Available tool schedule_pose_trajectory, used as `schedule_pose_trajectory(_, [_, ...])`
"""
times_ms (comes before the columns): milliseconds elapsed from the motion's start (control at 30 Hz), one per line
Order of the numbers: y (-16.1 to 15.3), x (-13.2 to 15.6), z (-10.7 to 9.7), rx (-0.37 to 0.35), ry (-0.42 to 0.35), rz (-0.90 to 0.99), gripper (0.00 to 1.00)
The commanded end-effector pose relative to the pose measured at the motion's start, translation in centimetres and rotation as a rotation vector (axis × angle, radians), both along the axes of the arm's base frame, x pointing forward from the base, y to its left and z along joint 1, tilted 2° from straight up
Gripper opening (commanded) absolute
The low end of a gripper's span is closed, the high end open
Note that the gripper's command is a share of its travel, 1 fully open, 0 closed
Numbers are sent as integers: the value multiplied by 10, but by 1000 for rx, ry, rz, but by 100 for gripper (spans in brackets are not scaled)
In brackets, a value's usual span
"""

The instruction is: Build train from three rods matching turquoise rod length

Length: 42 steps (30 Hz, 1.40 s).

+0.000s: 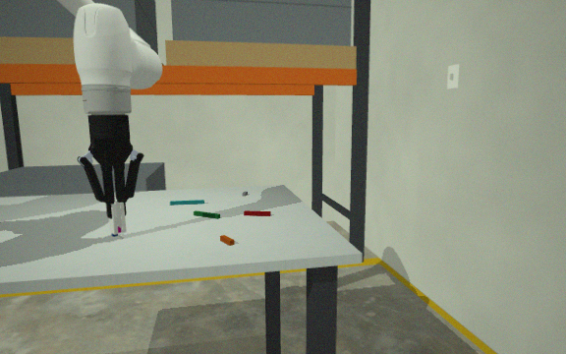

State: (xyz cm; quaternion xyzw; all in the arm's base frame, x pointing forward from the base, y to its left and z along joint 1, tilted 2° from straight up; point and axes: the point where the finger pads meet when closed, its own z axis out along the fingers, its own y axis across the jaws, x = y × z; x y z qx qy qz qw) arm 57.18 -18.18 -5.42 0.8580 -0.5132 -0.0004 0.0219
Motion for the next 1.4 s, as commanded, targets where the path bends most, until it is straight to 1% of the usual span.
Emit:
schedule_pose_trajectory(0, [0,0,0,0,0,0,12])
schedule_pose_trajectory(633, [0,0,-12,0,0,0,12])
schedule_pose_trajectory(1367, [0,0,-12,0,0,0,12])
